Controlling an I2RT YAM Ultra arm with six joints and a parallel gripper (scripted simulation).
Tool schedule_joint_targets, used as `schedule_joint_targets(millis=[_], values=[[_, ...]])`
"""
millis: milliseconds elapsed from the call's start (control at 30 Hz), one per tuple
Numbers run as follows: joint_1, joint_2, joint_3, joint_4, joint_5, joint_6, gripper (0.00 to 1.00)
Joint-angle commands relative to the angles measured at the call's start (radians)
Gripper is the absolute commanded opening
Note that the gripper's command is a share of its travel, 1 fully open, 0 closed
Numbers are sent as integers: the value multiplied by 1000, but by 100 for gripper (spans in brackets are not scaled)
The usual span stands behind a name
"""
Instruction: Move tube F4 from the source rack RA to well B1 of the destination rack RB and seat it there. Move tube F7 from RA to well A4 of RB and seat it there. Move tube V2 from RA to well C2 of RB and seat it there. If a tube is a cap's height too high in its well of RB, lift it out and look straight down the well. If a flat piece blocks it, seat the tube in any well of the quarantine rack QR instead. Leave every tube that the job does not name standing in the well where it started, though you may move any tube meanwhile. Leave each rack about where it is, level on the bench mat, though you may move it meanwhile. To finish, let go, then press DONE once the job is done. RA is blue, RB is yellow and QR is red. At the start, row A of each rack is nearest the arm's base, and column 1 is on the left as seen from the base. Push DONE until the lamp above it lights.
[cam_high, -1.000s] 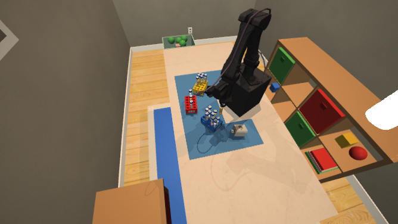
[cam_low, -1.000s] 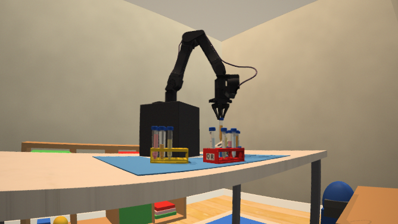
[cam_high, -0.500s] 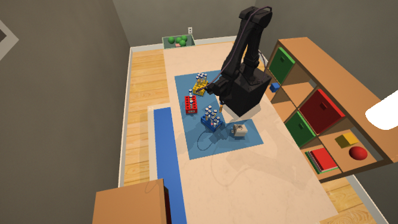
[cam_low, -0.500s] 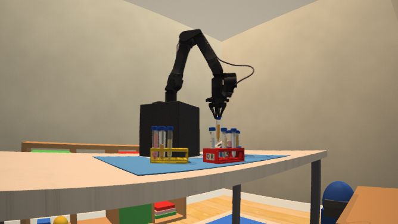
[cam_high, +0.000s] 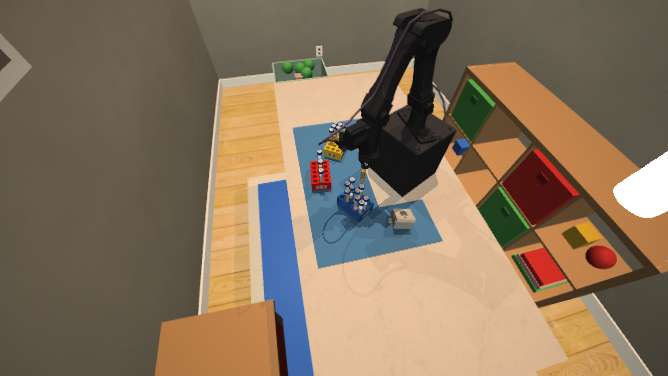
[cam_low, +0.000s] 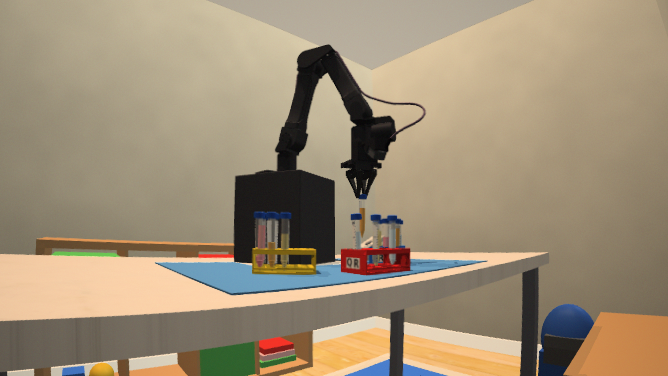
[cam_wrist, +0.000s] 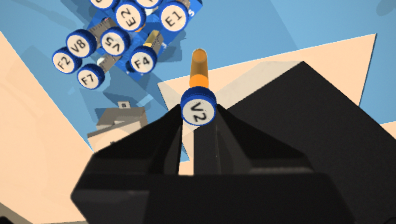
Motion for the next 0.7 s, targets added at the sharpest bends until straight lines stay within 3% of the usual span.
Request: schedule_joint_targets(millis=[0, 667], values=[[-45, -11, 29, -14, 5, -75, 0], [-248, 41, 82, -30, 1, -278, 0]])
